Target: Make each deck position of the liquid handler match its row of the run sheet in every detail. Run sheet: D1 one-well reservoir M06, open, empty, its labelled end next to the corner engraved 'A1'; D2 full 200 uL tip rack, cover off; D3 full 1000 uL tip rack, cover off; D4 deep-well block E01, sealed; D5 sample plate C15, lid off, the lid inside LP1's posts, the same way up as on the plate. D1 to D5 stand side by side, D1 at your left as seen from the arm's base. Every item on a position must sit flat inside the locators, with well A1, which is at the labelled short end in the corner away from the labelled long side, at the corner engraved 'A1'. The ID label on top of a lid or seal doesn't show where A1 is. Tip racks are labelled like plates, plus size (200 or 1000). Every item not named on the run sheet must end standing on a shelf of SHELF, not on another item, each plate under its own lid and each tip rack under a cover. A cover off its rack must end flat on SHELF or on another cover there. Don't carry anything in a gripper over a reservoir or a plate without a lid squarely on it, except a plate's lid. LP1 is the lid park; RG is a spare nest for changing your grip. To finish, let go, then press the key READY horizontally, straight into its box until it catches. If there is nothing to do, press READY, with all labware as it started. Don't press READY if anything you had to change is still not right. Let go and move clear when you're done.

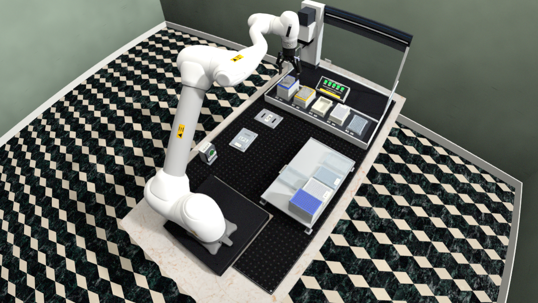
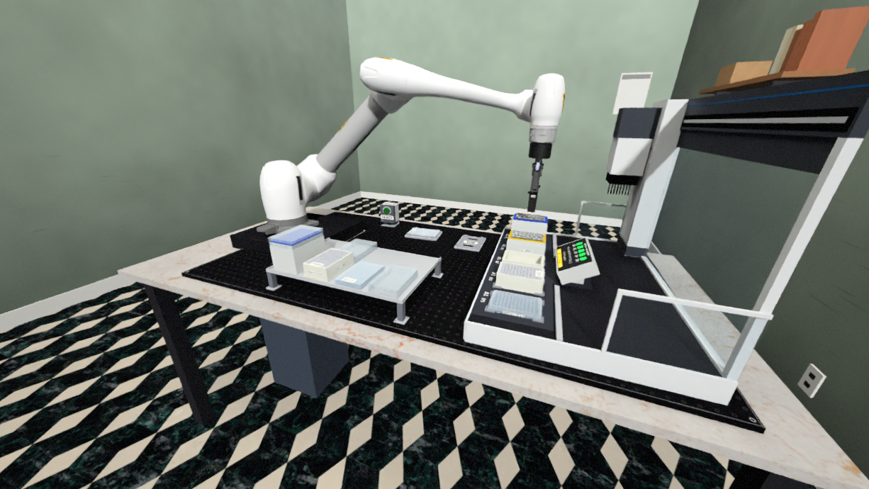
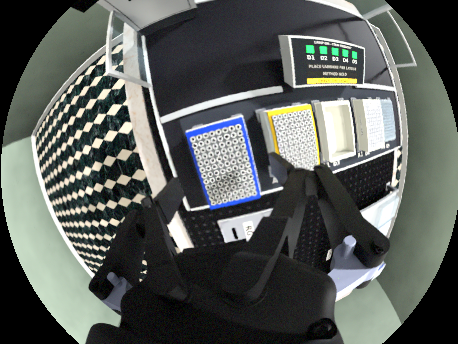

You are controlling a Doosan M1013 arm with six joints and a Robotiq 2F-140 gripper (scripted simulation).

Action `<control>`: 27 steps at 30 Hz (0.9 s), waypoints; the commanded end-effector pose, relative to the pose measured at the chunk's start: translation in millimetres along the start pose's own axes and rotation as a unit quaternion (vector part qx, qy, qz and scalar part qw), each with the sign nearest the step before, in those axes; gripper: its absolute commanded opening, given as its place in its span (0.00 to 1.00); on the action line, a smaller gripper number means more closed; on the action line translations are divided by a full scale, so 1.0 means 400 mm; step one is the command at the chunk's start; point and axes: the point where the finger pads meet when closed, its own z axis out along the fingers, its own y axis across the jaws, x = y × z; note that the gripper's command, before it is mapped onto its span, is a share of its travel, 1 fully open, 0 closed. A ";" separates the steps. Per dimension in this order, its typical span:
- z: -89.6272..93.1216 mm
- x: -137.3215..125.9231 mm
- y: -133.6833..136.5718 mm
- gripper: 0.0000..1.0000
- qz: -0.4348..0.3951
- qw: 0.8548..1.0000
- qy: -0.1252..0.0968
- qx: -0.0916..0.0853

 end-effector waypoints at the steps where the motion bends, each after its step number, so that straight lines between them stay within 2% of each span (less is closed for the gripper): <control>1: -0.004 0.001 0.000 0.79 0.000 1.000 0.001 0.000; 3: -0.004 0.001 0.000 0.79 0.000 1.000 0.001 0.000; 27: -0.188 0.000 -0.001 0.79 0.000 1.000 0.001 0.000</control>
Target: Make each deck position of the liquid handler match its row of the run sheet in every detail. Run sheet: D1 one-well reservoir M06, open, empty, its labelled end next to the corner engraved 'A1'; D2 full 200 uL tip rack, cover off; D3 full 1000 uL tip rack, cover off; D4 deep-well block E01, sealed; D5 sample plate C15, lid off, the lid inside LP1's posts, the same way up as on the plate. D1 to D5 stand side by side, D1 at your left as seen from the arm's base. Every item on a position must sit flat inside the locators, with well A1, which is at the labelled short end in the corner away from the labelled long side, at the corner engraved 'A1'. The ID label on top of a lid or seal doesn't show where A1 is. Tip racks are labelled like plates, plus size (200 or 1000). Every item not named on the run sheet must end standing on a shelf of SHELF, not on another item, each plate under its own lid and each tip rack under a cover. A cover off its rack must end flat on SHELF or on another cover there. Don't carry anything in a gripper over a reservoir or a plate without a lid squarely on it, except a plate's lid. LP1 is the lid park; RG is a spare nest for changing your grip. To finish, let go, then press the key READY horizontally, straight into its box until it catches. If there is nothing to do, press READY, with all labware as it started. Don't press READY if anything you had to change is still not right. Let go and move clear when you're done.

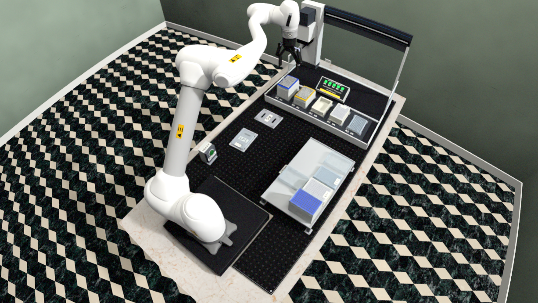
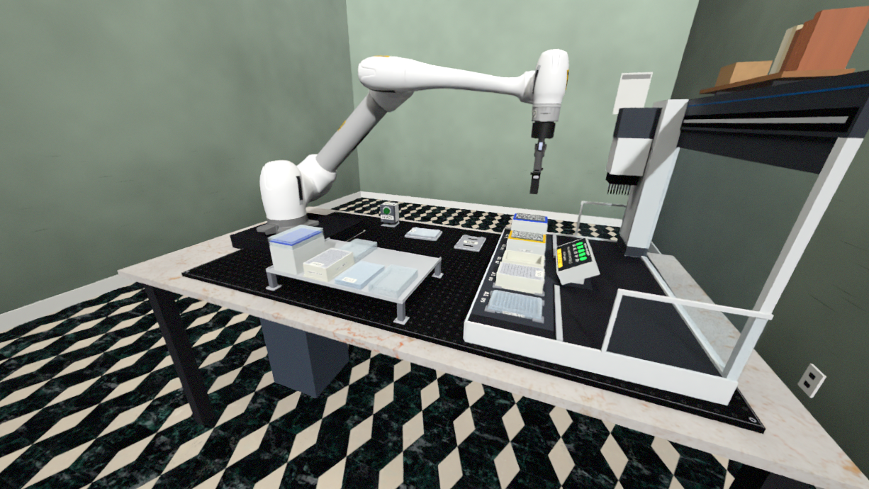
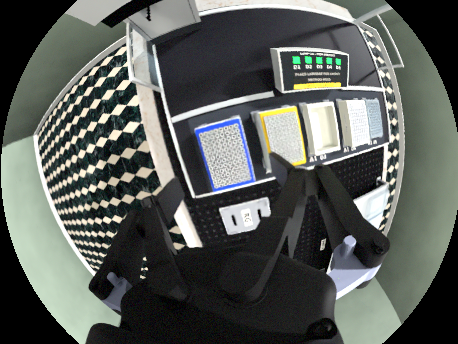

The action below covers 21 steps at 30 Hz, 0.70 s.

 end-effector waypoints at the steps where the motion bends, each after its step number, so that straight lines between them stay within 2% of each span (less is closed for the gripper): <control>1: -0.030 0.000 0.000 0.79 0.000 1.000 0.001 0.000; 14: -0.120 0.000 0.000 0.79 0.000 1.000 0.001 0.000; 16: -0.120 0.000 0.000 0.79 0.000 1.000 0.001 0.000; 21: -0.120 -0.035 0.052 0.79 0.013 1.000 0.001 0.000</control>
